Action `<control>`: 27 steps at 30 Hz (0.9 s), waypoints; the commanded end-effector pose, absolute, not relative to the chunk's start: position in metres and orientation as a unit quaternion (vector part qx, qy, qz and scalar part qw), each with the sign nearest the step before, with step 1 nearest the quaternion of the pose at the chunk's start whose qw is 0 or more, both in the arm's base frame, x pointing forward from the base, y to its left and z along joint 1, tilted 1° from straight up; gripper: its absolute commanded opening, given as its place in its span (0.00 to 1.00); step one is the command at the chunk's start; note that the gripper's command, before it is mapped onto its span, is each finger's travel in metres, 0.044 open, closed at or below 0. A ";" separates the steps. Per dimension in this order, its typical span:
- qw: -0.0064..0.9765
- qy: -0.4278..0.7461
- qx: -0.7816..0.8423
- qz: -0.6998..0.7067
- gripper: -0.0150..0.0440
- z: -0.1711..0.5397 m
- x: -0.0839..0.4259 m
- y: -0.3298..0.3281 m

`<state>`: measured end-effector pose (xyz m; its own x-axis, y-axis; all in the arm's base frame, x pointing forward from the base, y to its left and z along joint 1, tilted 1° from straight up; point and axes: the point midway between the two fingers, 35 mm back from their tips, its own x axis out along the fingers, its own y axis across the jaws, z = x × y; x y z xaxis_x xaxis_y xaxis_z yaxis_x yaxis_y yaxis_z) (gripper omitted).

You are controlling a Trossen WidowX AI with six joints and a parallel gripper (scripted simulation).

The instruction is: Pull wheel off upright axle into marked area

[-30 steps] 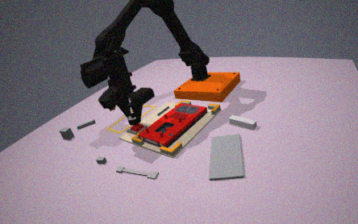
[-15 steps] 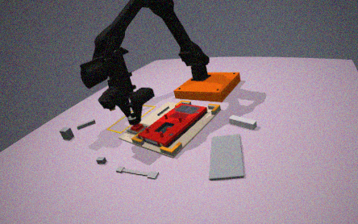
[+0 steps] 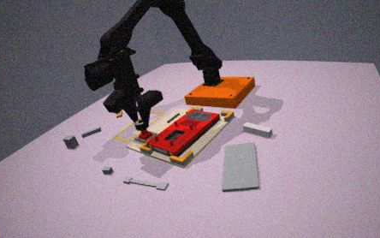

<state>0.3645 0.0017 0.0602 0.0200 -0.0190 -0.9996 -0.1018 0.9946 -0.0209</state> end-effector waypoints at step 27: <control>0.717 0.695 -0.045 0.029 0.25 0.074 0.366 0.002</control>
<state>0.3644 0.0019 0.0700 0.0246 -0.0189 -0.9995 -0.1023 0.9945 -0.0214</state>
